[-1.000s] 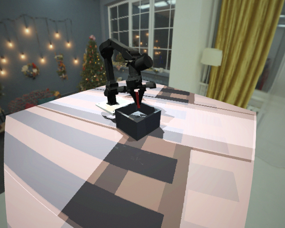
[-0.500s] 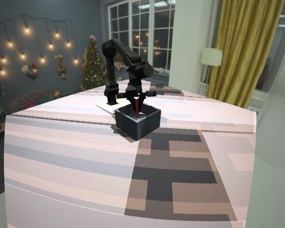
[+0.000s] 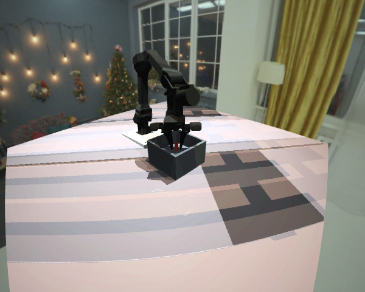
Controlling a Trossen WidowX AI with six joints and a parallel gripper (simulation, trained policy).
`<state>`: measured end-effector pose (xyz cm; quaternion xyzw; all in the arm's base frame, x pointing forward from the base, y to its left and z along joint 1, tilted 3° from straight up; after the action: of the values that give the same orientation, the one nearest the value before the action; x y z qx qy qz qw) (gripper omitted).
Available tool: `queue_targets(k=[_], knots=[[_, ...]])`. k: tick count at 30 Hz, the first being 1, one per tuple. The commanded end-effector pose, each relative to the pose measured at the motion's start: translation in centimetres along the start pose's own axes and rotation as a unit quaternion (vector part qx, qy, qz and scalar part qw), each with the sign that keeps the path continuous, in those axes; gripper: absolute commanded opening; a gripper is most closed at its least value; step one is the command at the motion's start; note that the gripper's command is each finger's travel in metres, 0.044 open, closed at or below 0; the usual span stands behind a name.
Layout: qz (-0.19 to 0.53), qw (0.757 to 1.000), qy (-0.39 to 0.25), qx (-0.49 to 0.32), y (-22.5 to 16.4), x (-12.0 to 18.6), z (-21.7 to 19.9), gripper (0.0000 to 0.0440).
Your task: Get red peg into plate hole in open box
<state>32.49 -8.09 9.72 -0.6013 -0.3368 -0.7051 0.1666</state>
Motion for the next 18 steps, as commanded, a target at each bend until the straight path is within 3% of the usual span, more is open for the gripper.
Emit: queue_targets(k=[1,18], knots=[[-0.001,1.000,-0.004,0.008,1.0,0.1,0.3,0.0139],[0.018,0.999,-0.014,0.024,4.9,-0.3,0.2,0.0110]])
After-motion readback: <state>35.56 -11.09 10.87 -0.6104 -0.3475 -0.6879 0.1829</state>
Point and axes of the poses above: the point midway between the two fingers, 35 mm back from their tips, its own x axis back along the fingers, its own z axis across the jaws, y = z × x, the point moved 1 cm from there along x, back along the fingers, and after that the axes turned 11 degrees about x, right-handed, at the moved point
